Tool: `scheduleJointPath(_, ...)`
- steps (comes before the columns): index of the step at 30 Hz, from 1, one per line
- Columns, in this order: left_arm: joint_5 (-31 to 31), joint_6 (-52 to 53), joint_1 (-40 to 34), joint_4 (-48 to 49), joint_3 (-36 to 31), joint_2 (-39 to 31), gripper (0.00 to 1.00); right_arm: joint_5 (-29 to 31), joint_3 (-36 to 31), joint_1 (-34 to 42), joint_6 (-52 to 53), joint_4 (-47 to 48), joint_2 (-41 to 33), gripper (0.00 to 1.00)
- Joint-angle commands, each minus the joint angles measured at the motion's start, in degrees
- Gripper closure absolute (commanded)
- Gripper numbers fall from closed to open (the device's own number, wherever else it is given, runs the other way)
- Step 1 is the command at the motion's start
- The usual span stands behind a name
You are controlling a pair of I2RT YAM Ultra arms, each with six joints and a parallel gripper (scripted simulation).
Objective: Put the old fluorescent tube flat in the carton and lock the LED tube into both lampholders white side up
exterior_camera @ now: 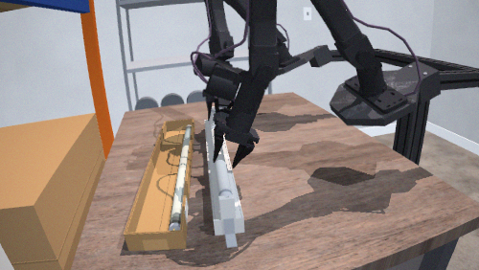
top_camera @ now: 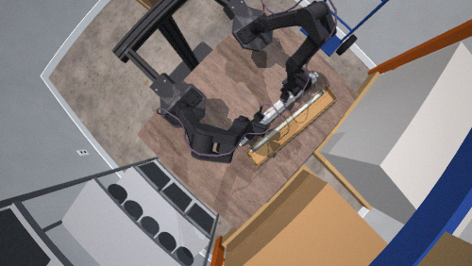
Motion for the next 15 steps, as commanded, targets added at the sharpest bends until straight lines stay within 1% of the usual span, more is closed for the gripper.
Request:
scheduleJointPath(1,0.3,0.1,-0.9,-2.5,-1.4,0.8,0.51,1.0,-2.1,1.9,0.2,-3.9,-2.5,0.89)
scheduleJointPath(2,0.3,0.1,-0.9,-2.5,-1.4,0.8,0.51,1.0,-2.1,1.9,0.2,-3.9,-2.5,0.89)
scheduleJointPath(3,0.3,0.1,-0.9,-2.5,-1.4,0.8,0.51,1.0,-2.1,1.9,0.2,-3.9,-2.5,0.51)
scheduleJointPath(7,0.3,0.1,-0.9,-2.5,-1.4,0.8,0.51,1.0,-0.5,1.8,0.5,-4.1,-2.6,0.51)
scheduleJointPath(15,0.3,0.1,-0.9,-2.5,-1.4,0.8,0.51,0.2,-0.5,2.1,0.6,-4.3,-2.8,0.51)
